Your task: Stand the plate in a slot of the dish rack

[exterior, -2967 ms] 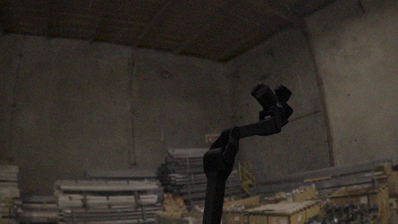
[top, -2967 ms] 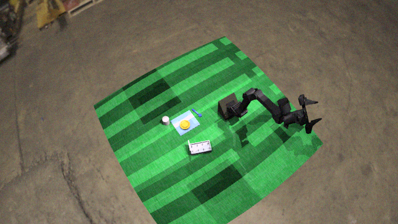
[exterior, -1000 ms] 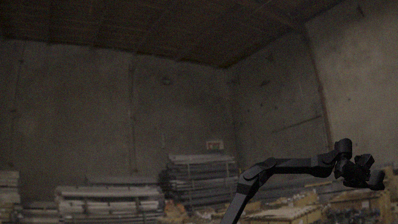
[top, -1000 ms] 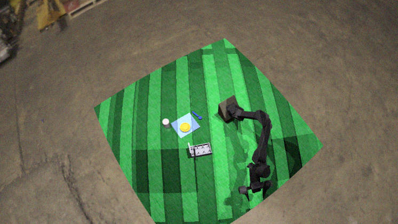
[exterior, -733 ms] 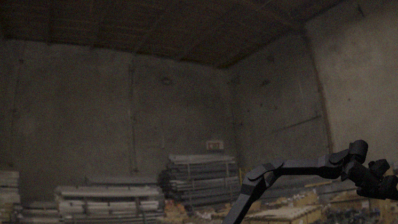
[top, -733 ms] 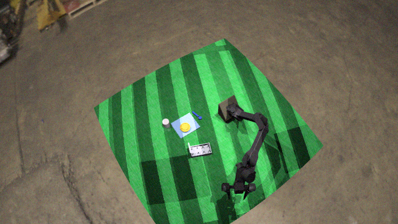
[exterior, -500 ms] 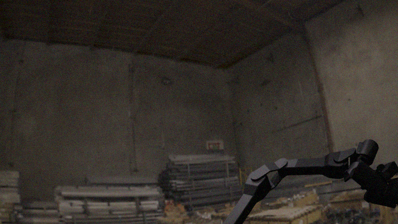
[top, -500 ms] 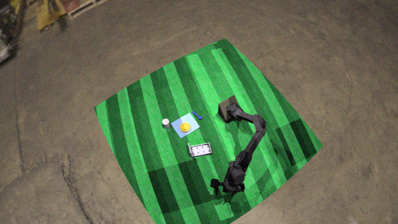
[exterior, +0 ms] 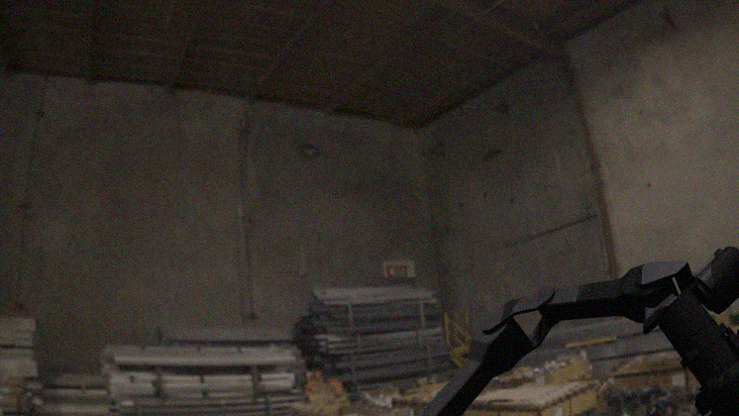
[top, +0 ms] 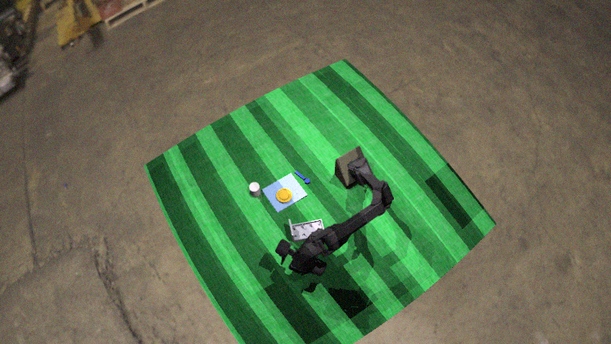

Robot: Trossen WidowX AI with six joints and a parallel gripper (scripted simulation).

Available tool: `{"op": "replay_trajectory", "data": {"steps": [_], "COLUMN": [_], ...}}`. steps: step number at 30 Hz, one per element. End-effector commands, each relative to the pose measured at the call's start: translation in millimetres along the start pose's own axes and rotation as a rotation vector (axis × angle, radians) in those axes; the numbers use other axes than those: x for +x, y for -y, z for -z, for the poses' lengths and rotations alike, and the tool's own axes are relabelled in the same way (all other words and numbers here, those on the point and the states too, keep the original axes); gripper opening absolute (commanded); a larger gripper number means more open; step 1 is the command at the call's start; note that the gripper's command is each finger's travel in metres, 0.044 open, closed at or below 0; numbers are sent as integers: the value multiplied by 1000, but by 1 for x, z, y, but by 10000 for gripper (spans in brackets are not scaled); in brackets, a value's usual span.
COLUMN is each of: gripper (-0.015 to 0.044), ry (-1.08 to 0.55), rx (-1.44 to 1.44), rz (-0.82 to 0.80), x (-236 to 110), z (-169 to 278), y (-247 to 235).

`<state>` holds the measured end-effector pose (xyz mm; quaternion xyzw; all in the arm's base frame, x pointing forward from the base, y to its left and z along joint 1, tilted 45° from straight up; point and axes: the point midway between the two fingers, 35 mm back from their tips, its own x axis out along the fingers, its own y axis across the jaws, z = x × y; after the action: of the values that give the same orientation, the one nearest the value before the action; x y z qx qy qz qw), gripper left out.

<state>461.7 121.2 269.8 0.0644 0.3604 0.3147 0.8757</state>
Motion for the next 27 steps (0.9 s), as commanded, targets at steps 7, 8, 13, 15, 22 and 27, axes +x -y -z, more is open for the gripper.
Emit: {"op": "replay_trajectory", "data": {"steps": [7, 8, 13, 15, 22, 27], "gripper": [400, 400, 400, 400, 400, 400], "ry": [-277, -302, -406, -439, -503, -502], "rx": [154, 173, 275, 317, 473, 550], "rz": [73, 71, 35, 9, -120, -202], "x": [-17, -21, -44, -54, -94, -114], "z": [100, 111, 166, 188, 258, 288], "y": [130, 140, 180, 192, 217, 221]}}
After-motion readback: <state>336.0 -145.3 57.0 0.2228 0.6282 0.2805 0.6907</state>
